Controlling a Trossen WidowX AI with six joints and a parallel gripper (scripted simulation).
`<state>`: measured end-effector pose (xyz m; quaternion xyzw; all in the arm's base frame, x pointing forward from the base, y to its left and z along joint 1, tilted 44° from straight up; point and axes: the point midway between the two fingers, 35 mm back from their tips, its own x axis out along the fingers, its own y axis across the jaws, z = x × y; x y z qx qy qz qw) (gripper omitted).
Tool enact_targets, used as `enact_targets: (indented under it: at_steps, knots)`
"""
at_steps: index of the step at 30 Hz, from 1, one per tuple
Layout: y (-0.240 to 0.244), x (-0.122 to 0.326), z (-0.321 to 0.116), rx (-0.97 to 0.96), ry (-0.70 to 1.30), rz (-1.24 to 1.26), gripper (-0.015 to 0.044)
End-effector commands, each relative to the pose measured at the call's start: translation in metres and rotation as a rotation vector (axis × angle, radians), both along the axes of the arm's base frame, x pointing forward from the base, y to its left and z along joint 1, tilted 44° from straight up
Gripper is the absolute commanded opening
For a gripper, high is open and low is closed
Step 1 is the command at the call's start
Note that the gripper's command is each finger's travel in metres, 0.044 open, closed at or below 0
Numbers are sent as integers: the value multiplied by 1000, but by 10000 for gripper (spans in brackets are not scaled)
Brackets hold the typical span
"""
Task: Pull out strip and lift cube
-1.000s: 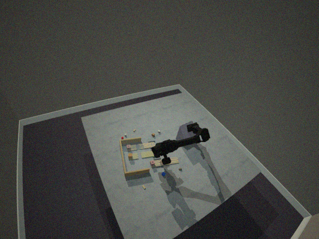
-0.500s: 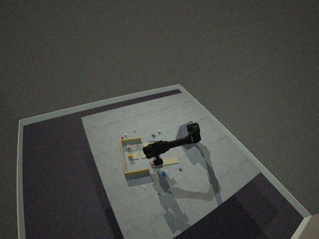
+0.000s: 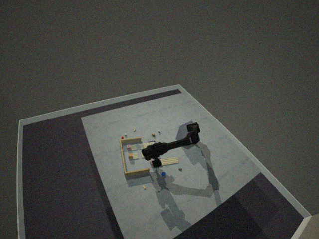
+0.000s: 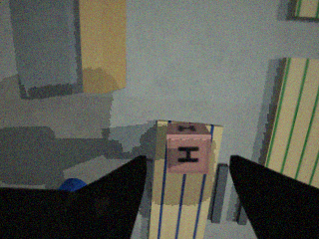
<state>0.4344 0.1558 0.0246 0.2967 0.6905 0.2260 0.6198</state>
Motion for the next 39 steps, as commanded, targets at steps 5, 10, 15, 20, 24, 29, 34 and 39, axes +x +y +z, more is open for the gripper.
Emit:
enact_targets:
  at_steps: [5,10,15,20,24,29,34,39]
  knots:
    - [11,-4,-14,3,19,1,250]
    - [16,-4,-20,4,19,1,250]
    - [22,-5,-25,4,19,1,250]
    - [27,-5,-30,5,19,1,250]
    - [27,-5,-30,5,19,1,250]
    - [27,-5,-30,5,19,1,250]
    - [26,-4,-28,2,9,3,158]
    - [26,-4,-28,2,9,3,125]
